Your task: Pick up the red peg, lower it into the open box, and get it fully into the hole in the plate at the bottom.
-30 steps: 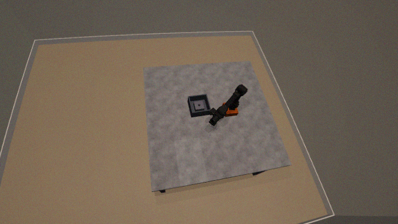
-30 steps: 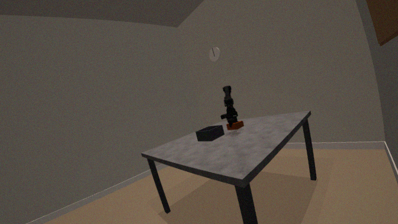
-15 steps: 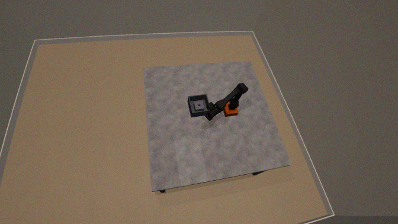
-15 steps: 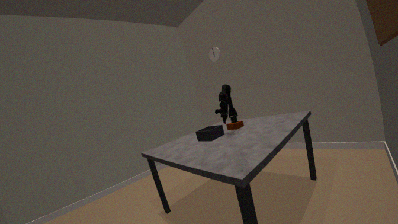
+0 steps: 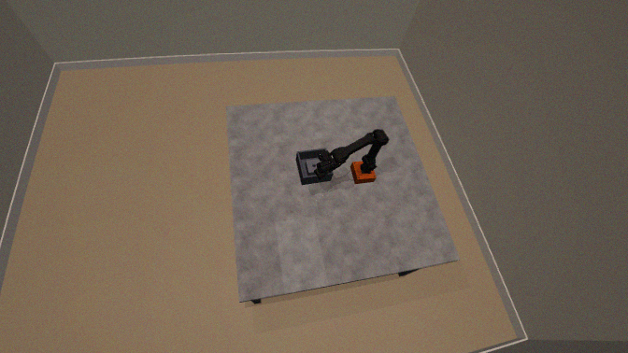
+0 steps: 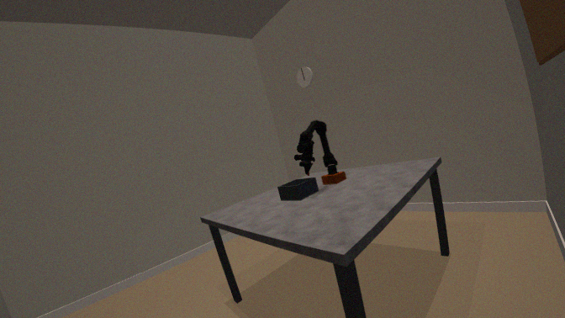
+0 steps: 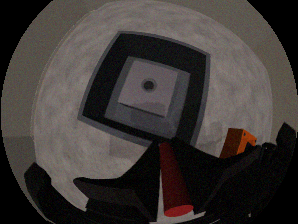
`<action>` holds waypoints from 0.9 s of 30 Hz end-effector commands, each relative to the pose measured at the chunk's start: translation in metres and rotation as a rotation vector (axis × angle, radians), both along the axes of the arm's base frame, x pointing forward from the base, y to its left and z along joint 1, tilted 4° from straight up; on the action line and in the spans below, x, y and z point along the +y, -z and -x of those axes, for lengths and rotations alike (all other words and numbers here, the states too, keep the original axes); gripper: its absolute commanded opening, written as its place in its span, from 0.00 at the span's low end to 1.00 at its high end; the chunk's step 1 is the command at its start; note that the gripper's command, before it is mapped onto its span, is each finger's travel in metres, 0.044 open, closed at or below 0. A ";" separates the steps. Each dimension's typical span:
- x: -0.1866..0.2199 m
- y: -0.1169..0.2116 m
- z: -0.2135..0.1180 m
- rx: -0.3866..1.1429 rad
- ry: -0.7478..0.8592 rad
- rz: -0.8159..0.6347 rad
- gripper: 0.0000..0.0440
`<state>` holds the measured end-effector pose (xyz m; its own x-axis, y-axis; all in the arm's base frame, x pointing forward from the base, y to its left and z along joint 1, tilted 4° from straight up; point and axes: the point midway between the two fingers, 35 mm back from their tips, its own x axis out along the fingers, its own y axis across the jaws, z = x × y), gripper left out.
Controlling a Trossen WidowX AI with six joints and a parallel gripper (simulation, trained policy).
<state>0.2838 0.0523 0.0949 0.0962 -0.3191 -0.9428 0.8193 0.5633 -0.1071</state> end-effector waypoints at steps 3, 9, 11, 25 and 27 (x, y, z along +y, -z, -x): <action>-0.026 0.002 -0.019 -0.014 0.028 0.005 0.00; -0.050 0.011 -0.035 -0.010 0.031 -0.008 0.00; -0.057 0.015 -0.039 -0.006 0.025 -0.017 0.00; -0.083 0.056 -0.057 0.045 -0.072 -0.097 0.04; -0.083 0.064 -0.056 0.062 -0.088 -0.112 0.14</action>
<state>0.3410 -0.0294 0.0440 0.0775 -0.2305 -0.9700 0.7805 0.6194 -0.0848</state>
